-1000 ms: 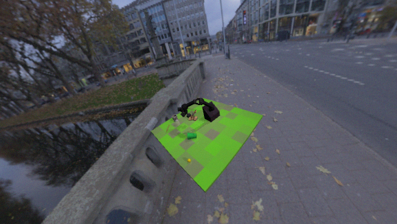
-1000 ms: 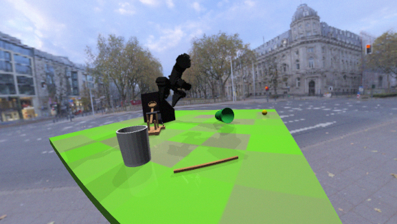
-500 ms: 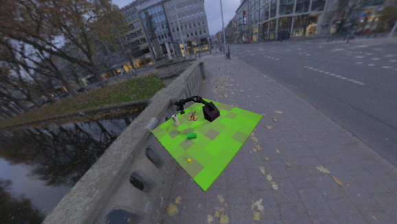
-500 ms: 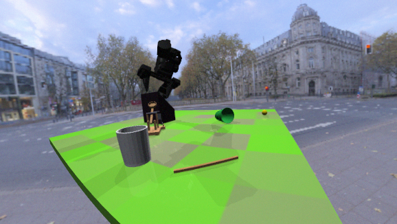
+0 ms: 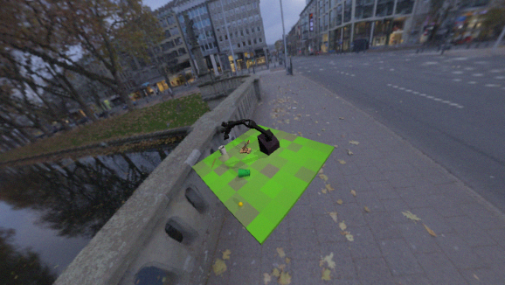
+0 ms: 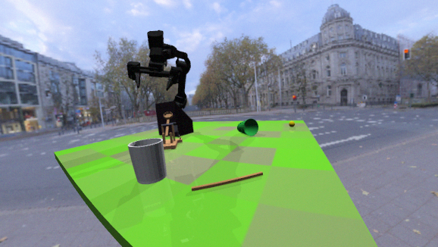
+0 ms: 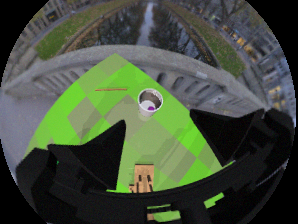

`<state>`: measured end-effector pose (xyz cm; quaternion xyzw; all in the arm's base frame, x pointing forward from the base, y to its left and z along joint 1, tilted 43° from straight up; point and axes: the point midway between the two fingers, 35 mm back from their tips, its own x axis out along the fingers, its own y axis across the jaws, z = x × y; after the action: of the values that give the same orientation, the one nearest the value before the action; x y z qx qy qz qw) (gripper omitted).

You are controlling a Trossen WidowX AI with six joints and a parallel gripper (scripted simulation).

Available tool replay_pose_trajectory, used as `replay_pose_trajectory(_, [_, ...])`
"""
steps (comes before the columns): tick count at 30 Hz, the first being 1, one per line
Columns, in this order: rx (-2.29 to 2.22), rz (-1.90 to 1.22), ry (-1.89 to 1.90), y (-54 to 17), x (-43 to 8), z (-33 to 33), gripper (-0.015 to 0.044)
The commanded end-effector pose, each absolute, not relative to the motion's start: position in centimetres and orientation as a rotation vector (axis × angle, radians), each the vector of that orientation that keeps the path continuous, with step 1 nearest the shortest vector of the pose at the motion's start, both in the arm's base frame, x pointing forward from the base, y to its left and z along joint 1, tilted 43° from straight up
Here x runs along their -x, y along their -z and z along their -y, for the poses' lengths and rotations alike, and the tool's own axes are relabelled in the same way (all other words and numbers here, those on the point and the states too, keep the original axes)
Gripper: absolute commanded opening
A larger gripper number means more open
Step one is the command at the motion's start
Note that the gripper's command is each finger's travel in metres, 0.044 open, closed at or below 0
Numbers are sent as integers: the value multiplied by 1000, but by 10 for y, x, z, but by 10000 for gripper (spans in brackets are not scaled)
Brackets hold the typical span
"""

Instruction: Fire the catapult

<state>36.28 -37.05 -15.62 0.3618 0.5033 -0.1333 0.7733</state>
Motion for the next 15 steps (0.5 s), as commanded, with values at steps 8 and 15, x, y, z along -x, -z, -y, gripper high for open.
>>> replay_pose_trajectory(8, [-881,-978,368,166,-362,415,440])
replay_pose_trajectory(15, [-881,-978,368,166,-362,415,440])
